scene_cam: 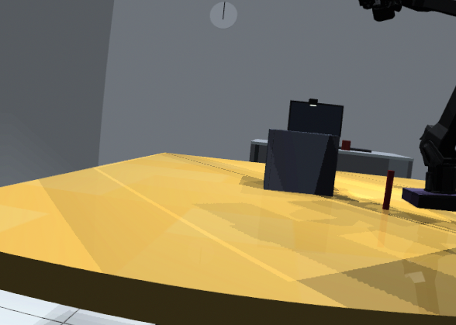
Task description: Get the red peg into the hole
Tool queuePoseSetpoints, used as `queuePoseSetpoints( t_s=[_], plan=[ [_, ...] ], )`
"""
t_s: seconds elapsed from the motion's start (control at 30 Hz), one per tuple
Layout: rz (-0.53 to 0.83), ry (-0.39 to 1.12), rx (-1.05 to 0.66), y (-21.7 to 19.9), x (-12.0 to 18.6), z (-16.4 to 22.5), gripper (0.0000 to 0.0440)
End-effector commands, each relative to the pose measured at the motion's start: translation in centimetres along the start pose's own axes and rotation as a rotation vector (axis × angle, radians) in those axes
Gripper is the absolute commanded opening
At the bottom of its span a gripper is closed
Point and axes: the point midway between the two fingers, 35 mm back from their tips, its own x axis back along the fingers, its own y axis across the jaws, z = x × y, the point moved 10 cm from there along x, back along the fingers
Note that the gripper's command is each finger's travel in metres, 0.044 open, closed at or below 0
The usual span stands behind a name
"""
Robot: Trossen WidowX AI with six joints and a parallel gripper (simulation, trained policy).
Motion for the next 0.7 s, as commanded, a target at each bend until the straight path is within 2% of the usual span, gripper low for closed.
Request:
queuePoseSetpoints(
  t_s=[0.0,0.07,0.67],
  plan=[
    [-0.014,-0.013,-0.002,0.1,0.0,-0.2,0.0423],
    [-0.046,-0.059,-0.026,0.5,0.0,-0.9,0.0440],
    [-0.261,-0.394,-0.502,1.3,2.0,-6.8,0.0440]
  ],
)
